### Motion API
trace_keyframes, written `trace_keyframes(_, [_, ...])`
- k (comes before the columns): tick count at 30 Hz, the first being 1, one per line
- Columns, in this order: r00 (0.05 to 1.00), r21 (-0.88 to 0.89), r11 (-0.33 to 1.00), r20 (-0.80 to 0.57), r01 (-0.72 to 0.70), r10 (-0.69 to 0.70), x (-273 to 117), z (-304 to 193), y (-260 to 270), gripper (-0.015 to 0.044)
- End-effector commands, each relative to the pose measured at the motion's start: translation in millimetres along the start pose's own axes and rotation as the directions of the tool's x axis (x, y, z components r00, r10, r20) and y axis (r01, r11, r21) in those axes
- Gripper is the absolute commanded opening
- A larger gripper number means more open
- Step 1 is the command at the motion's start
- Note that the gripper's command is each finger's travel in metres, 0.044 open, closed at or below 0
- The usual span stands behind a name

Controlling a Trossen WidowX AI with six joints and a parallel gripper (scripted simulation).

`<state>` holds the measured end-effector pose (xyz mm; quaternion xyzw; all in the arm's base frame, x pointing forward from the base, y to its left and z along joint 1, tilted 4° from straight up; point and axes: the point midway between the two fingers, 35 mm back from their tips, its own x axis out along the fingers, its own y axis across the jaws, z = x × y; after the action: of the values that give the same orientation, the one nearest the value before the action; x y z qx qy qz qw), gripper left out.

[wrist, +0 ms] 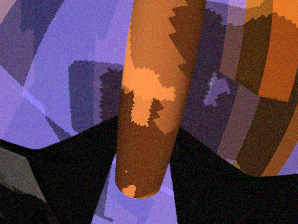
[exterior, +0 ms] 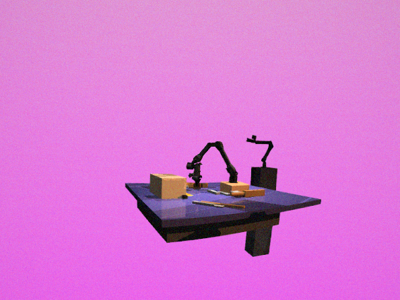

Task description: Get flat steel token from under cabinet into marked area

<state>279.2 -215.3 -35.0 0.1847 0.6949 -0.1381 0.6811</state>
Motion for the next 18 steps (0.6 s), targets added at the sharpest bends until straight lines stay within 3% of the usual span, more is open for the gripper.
trace_keyframes(1, [0.999, 0.003, 1.0, 0.031, 0.013, -0.013, -7.1, 11.0, -5.6, 0.0])
trace_keyframes(18, [0.999, 0.003, 1.0, 0.031, 0.013, -0.013, -7.4, 15.2, -7.8, 0.0])
